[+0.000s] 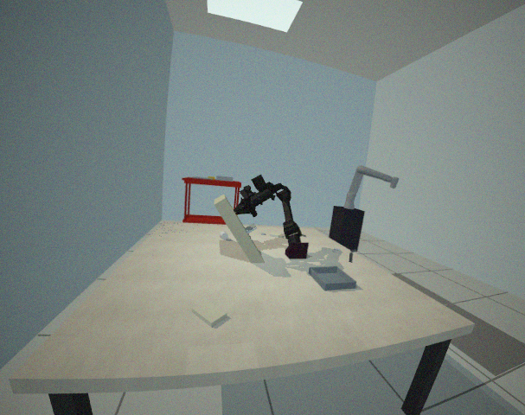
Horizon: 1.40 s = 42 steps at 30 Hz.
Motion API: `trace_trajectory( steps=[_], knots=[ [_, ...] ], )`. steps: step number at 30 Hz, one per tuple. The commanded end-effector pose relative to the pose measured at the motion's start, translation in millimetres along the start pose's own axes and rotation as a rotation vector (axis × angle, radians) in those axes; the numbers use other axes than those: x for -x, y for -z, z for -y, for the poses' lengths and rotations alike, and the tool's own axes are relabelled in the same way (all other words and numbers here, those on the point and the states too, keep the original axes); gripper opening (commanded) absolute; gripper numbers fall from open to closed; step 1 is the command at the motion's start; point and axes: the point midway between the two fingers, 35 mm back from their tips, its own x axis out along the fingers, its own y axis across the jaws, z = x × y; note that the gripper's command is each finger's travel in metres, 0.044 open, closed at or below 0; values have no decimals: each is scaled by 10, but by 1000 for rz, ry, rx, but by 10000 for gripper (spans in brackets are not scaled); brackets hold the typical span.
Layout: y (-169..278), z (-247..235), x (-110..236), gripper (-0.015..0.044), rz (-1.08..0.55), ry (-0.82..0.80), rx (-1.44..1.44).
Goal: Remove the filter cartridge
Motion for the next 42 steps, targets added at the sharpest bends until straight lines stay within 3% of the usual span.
trace_trajectory(
  steps=[1, 42],
  knots=[
    [21, 7, -5, 108, -4, 0, 8],
    [18, 6, -61, 108, -3, 0, 7]
  ],
)
